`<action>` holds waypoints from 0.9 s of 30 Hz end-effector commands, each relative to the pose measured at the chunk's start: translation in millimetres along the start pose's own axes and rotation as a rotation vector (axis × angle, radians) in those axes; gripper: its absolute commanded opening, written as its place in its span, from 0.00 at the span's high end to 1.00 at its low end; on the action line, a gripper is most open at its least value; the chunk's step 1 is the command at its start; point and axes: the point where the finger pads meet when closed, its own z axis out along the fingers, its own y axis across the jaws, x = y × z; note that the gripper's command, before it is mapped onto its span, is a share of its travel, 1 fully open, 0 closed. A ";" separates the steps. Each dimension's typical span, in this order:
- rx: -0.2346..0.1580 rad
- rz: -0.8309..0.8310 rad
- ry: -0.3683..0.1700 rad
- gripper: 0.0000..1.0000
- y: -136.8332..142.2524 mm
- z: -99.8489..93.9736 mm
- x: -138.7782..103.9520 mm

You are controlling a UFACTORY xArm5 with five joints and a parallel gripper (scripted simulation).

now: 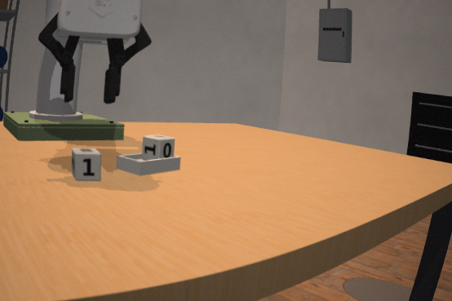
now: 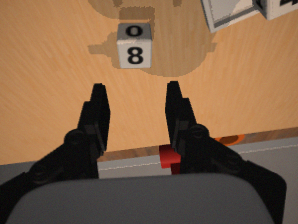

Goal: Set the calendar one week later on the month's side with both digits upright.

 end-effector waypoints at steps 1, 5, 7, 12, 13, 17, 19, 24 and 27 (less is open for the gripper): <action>0.000 0.000 -0.058 0.51 0.2 -0.4 -1.4; -0.001 0.000 -0.133 0.51 0.3 -0.4 0.0; -0.001 0.000 -0.152 0.51 0.4 -0.7 0.6; -0.001 0.000 -0.177 0.51 0.4 -0.9 1.2; -0.001 0.000 -0.188 0.51 0.4 -0.6 1.3; -0.001 0.001 -0.271 0.51 0.4 -0.1 2.6; -0.001 0.001 -0.309 0.51 0.4 -0.7 3.7; -0.001 0.001 -0.324 0.51 0.4 -1.2 4.3; -0.001 0.001 -0.333 0.51 0.4 -0.7 4.2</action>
